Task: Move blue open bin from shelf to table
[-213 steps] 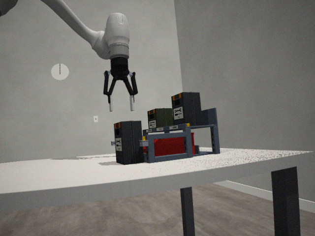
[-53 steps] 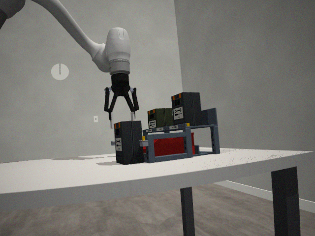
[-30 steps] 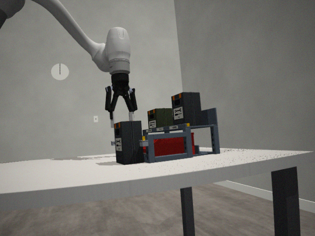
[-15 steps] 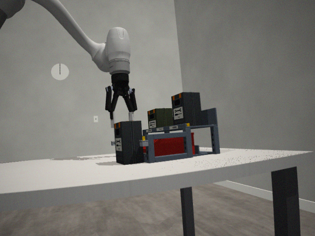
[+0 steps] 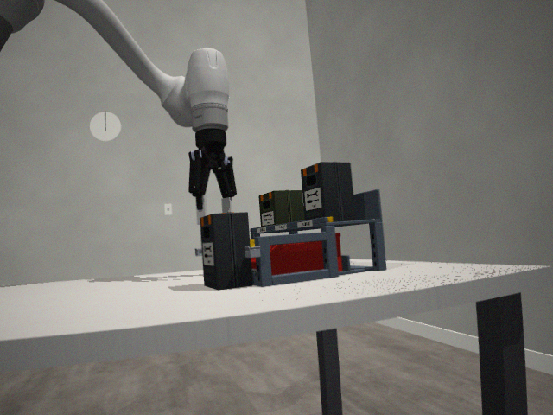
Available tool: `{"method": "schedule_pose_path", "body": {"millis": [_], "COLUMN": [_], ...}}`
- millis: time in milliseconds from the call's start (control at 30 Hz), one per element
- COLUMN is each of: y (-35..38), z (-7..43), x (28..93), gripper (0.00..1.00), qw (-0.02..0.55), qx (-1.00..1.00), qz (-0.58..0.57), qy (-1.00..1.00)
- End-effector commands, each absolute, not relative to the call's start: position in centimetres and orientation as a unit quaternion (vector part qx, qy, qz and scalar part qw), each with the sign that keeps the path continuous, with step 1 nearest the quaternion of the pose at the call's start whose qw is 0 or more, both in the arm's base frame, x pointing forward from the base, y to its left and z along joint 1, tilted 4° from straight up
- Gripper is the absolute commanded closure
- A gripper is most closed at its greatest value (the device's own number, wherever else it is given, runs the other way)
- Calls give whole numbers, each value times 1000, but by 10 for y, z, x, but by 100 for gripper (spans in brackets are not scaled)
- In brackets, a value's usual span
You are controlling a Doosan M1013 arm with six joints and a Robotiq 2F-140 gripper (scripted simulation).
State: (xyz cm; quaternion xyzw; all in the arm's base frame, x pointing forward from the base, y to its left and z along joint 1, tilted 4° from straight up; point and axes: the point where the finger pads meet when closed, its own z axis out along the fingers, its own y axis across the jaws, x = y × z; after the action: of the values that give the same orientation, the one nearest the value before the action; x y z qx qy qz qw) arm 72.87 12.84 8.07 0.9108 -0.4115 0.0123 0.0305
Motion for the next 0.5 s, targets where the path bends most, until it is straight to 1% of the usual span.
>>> {"method": "schedule_pose_path", "body": {"millis": [0,167,467], "y": [128,128,128], "z": [81,81,81], "x": [729,729,729], "gripper": [43,43,43], "qw": [30,32,32], "qx": [911,956,956], "qz": [12,8,8], "qy": [-411,-290,-290]}}
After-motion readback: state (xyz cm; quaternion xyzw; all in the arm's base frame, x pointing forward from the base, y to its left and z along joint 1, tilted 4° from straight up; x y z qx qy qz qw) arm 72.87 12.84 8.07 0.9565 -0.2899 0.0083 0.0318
